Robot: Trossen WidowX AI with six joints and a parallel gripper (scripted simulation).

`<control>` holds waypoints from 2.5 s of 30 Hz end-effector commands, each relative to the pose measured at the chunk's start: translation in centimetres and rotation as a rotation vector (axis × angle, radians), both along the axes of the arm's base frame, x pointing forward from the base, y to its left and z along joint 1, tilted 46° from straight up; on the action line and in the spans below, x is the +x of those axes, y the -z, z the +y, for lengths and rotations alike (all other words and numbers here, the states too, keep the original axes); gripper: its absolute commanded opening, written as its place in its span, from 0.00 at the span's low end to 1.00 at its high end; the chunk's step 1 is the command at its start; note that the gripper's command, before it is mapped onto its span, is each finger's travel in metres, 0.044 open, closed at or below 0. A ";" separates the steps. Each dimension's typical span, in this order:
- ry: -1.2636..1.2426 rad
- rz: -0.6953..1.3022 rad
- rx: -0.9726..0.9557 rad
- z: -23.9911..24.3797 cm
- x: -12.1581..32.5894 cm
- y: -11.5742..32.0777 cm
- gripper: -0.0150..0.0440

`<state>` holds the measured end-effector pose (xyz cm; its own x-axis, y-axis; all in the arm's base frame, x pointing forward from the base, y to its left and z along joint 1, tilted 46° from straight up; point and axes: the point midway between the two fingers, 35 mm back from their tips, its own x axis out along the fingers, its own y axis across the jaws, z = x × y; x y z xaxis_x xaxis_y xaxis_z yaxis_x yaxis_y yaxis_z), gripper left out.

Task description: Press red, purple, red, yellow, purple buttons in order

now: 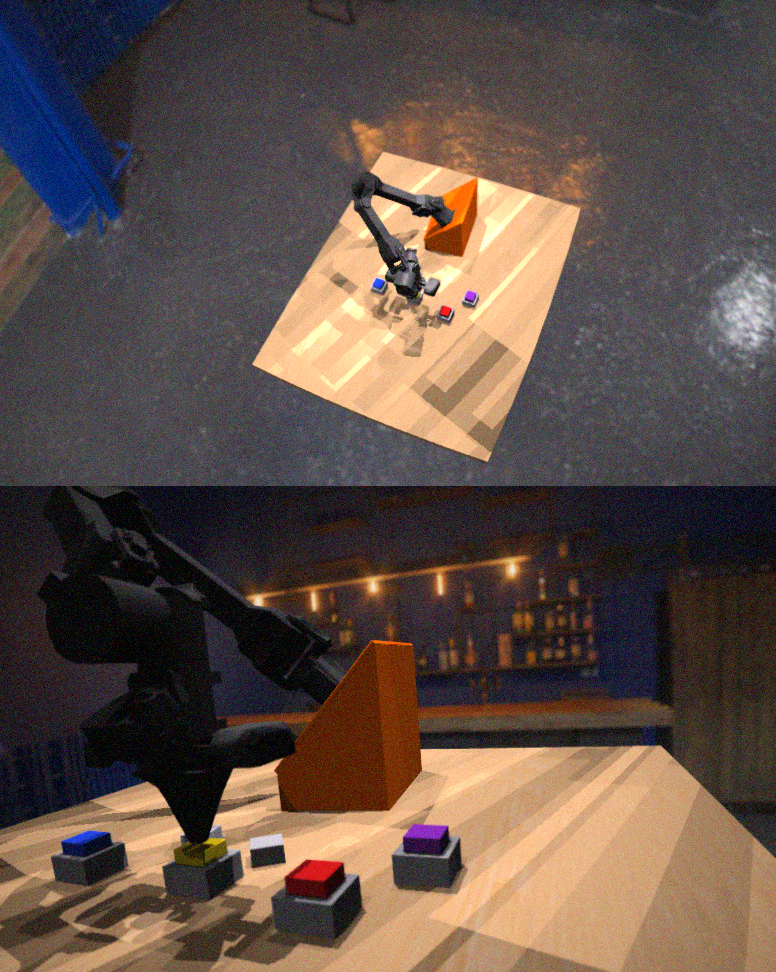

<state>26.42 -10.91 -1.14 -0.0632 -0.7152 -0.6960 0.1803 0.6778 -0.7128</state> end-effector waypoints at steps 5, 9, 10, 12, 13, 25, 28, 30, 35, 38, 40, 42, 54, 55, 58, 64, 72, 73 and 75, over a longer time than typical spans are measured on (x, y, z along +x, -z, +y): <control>-0.002 0.009 -0.005 -0.8 -0.2 0.7 0.29; -0.002 0.009 -0.005 -0.8 -0.2 0.7 0.29; -0.002 0.009 -0.005 -0.8 -0.2 0.7 0.29; -0.002 0.009 -0.005 -0.8 -0.2 0.7 0.29; -0.002 0.009 -0.005 -0.8 -0.2 0.7 0.29; -0.002 0.007 -0.002 0.9 0.0 -0.8 0.29; -0.002 0.009 -0.004 1.7 0.0 -1.6 0.29; -0.003 0.009 -0.003 1.8 0.1 -1.8 0.29; -0.003 0.009 -0.001 5.9 0.5 -5.7 0.29; -0.002 0.009 -0.001 6.1 0.5 -5.9 0.29; -0.004 0.008 0.004 6.9 0.7 -5.2 0.29; -0.008 0.007 0.017 9.3 1.1 -3.2 0.29; -0.003 0.007 0.010 20.2 -2.4 8.1 0.29; -0.003 0.007 0.010 20.2 -2.4 8.1 0.29; -0.003 0.007 0.010 20.2 -2.4 8.1 0.29; -0.003 0.006 0.008 15.7 -2.8 12.4 0.29; -0.003 0.006 0.008 15.6 -2.8 12.6 0.29; -0.003 0.006 0.008 15.5 -2.8 12.7 0.29; -0.003 0.006 0.008 15.2 -2.8 12.9 0.29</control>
